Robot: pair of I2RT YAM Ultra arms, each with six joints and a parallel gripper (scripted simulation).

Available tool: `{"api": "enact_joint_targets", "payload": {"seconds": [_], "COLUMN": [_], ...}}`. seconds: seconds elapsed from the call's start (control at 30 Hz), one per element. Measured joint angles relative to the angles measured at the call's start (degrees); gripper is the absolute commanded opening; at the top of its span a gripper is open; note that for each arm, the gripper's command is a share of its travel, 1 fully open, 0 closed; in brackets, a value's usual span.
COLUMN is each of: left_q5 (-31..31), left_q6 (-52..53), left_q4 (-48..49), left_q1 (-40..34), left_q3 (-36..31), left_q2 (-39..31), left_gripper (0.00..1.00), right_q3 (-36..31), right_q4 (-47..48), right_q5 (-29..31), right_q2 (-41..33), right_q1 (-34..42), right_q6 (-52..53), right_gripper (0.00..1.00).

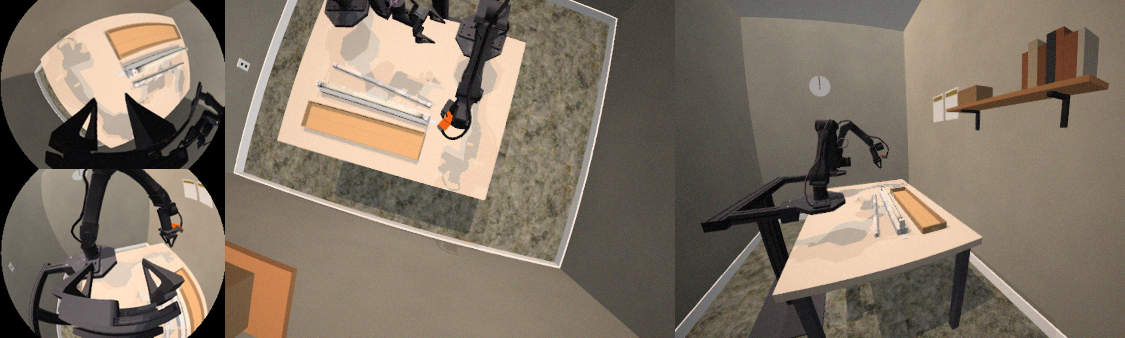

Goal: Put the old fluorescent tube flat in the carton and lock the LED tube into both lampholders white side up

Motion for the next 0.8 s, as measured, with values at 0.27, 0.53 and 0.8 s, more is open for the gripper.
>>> {"api": "enact_joint_targets", "payload": {"seconds": [0.27, 0.53, 0.8], "left_q5": [0.0, 0.0, 0.0], "left_q6": [0.0, 0.0, 0.0], "left_q4": [0.0, 0.0, 0.0], "left_q1": [0.0, 0.0, 0.0], "left_q3": [0.0, 0.0, 0.0], "left_q2": [0.0, 0.0, 0.0], "left_gripper": [0.49, 0.49, 0.49], "right_q3": [0.0, 0.0, 0.0], "right_q4": [0.0, 0.0, 0.0], "right_q5": [0.0, 0.0, 0.0], "right_q2": [0.0, 0.0, 0.0], "right_q1": [0.0, 0.0, 0.0], "right_q6": [0.0, 0.0, 0.0], "right_gripper": [1.00, 0.49, 0.49]}}
